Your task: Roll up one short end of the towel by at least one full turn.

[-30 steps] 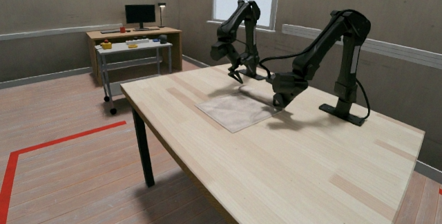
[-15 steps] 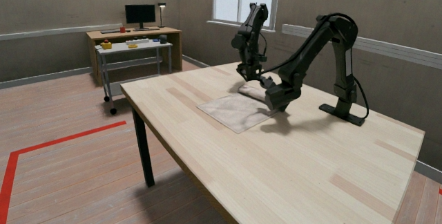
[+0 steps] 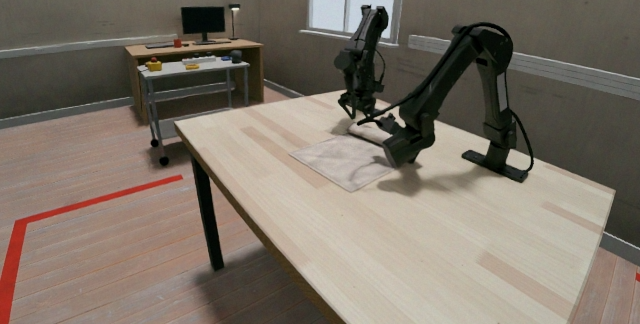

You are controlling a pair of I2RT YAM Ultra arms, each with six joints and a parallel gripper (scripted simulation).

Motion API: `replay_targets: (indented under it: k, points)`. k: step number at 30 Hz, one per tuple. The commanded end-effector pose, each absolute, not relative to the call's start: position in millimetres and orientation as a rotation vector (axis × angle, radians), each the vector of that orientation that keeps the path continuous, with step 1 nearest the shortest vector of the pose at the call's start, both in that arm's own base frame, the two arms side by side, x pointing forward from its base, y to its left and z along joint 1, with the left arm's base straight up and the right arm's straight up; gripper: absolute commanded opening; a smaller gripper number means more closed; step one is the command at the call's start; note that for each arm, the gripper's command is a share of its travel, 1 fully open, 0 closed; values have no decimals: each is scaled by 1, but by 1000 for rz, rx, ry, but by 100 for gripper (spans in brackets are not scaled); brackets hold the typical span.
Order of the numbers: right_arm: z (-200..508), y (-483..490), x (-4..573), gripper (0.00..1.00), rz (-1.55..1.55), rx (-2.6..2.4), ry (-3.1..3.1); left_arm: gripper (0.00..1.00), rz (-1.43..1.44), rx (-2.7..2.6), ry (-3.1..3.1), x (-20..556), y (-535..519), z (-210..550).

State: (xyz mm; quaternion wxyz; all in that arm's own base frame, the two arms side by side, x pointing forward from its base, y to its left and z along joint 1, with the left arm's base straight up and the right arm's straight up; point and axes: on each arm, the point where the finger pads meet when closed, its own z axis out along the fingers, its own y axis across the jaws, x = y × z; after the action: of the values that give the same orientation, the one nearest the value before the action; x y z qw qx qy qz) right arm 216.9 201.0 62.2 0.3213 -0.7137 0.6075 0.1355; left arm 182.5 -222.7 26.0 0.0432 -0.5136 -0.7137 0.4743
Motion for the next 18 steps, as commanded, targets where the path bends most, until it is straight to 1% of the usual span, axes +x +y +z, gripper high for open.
replay_targets:
  k: [1,6,18]
  points:
    - [80,210,233,98,354,-1867,1515,30,1453,-1604,-2180,188,-224,26]
    - [74,210,232,98,354,-1867,1515,30,1453,-1604,-2180,188,-224,26]
    - [29,210,229,98,355,-1867,1514,30,1453,-1604,-2180,188,-224,26]
